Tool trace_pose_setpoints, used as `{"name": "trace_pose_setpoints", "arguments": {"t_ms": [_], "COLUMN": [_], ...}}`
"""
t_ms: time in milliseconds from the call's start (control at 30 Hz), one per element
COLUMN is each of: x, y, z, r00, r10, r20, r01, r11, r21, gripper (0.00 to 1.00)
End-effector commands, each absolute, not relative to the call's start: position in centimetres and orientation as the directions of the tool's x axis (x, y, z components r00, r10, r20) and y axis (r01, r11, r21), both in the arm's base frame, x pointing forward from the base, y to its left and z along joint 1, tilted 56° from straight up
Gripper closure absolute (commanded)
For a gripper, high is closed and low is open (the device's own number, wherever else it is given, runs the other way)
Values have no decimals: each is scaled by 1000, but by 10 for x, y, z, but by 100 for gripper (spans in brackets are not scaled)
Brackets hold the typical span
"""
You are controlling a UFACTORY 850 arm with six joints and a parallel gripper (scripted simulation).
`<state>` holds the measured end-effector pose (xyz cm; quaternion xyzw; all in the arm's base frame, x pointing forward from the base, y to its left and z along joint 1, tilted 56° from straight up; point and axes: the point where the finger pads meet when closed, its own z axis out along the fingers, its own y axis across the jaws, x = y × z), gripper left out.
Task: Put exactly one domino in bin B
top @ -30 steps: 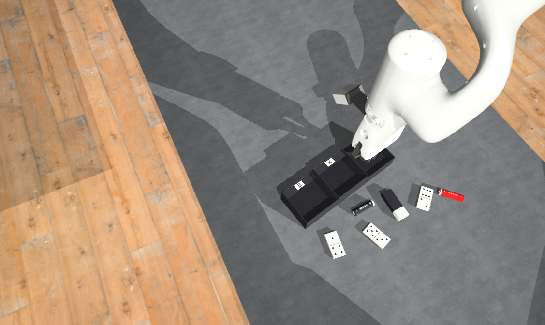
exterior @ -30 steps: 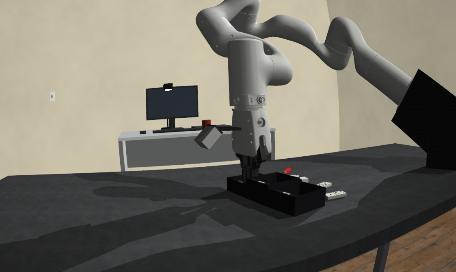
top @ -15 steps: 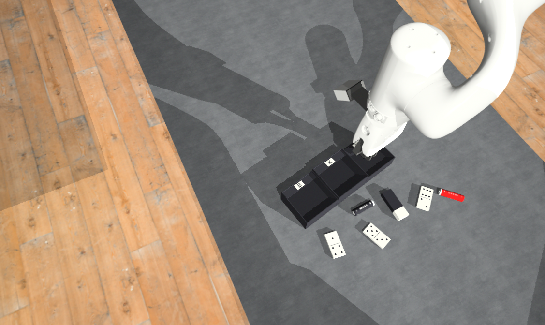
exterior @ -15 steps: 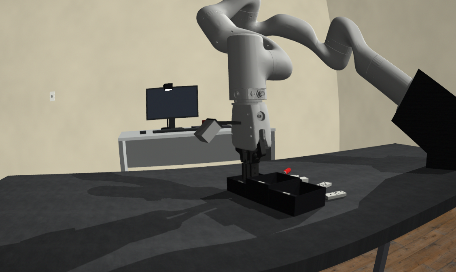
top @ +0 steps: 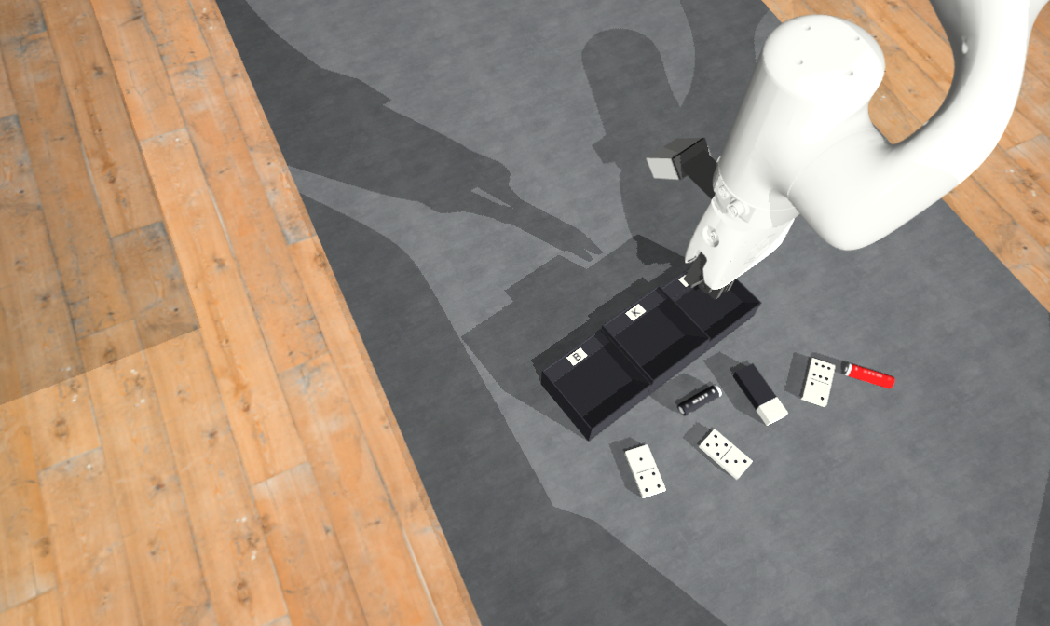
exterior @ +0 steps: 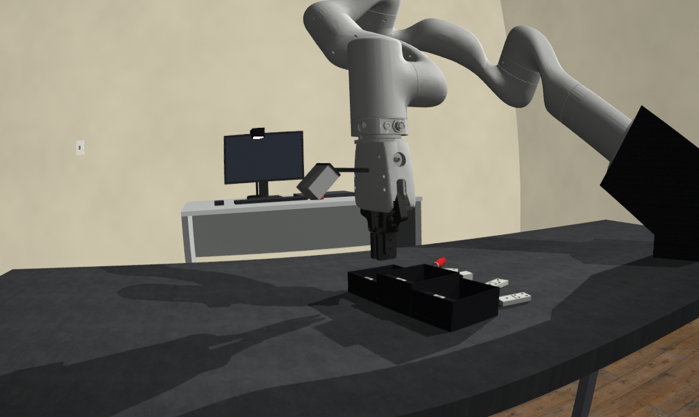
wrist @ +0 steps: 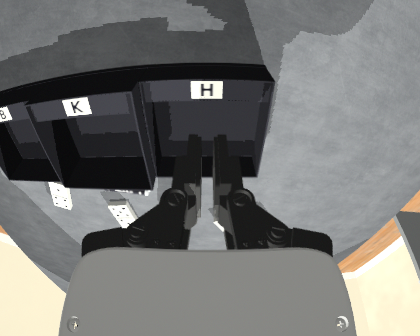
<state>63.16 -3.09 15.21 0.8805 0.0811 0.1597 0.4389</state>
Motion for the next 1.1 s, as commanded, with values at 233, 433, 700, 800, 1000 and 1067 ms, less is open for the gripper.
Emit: {"name": "trace_pose_setpoints", "arguments": {"t_ms": [233, 433, 700, 800, 1000, 1067], "x": [625, 621, 618, 617, 617, 618], "y": [-15, 2, 19, 28, 31, 27], "z": [164, 140, 115, 103, 94, 91], "r00": [935, 935, 935, 935, 935, 935], "r10": [284, 284, 284, 284, 284, 284], "r20": [211, 211, 211, 211, 211, 211], "r01": [2, 2, 2, 2, 2, 2], "r11": [-602, -602, -602, -602, -602, -602], "r21": [799, 799, 799, 799, 799, 799], "gripper": [93, 93, 93, 93, 93, 93]}}
